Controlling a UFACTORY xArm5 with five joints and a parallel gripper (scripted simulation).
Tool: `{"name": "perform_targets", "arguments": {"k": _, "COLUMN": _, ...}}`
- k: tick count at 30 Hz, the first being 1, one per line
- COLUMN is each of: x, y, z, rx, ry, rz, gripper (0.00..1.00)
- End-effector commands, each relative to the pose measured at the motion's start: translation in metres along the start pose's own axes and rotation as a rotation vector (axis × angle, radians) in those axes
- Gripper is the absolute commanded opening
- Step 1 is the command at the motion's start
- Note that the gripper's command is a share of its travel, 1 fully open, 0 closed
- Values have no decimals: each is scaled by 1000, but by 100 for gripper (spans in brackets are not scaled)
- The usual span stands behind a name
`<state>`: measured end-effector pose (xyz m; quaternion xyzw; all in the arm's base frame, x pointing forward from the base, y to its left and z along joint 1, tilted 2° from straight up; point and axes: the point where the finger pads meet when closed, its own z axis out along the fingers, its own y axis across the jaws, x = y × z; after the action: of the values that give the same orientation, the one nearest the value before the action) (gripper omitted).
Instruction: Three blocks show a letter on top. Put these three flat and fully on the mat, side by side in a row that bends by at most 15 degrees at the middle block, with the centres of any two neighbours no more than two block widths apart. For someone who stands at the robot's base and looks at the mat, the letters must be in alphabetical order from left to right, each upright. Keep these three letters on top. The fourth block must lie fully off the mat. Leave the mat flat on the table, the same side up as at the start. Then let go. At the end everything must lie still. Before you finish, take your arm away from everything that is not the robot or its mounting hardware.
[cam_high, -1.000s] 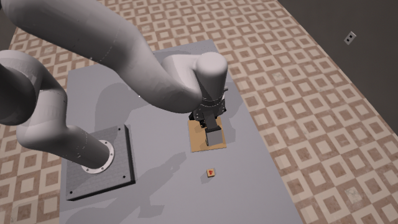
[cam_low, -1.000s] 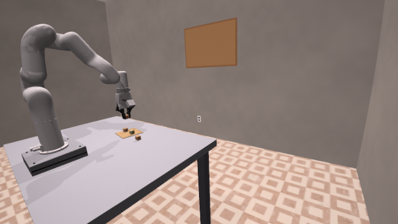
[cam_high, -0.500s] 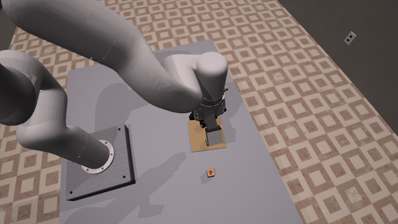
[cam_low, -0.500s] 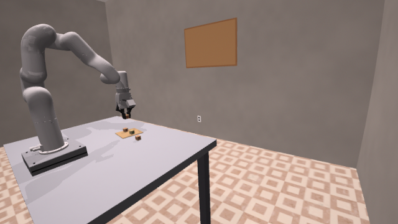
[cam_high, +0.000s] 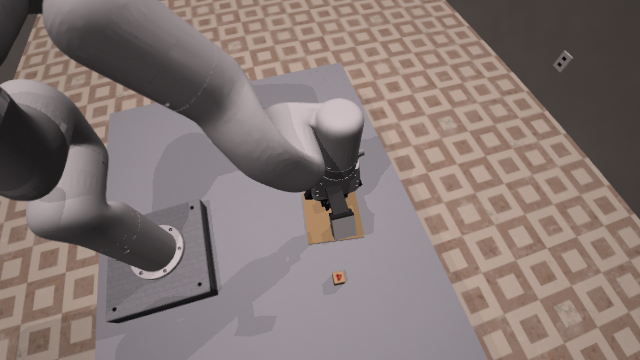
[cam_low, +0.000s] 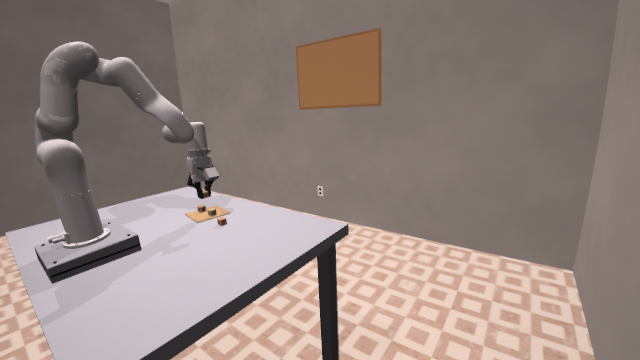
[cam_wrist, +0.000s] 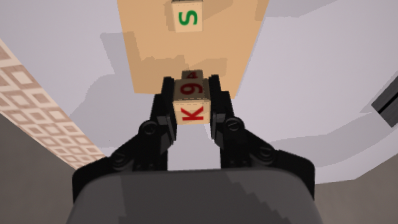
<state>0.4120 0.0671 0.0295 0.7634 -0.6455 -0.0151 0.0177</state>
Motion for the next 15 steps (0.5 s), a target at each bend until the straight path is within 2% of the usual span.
{"name": "perform_targets", "arguments": {"k": 1, "x": 0, "y": -2, "z": 11, "rx": 5, "ry": 0, "rz": 0, "gripper": 21}}
{"name": "perform_targets", "arguments": {"k": 9, "x": -1, "y": -2, "z": 48, "rx": 5, "ry": 0, "rz": 0, "gripper": 21}}
{"name": "perform_targets", "arguments": {"k": 15, "x": -1, "y": -2, "z": 59, "rx": 5, "ry": 0, "rz": 0, "gripper": 21}}
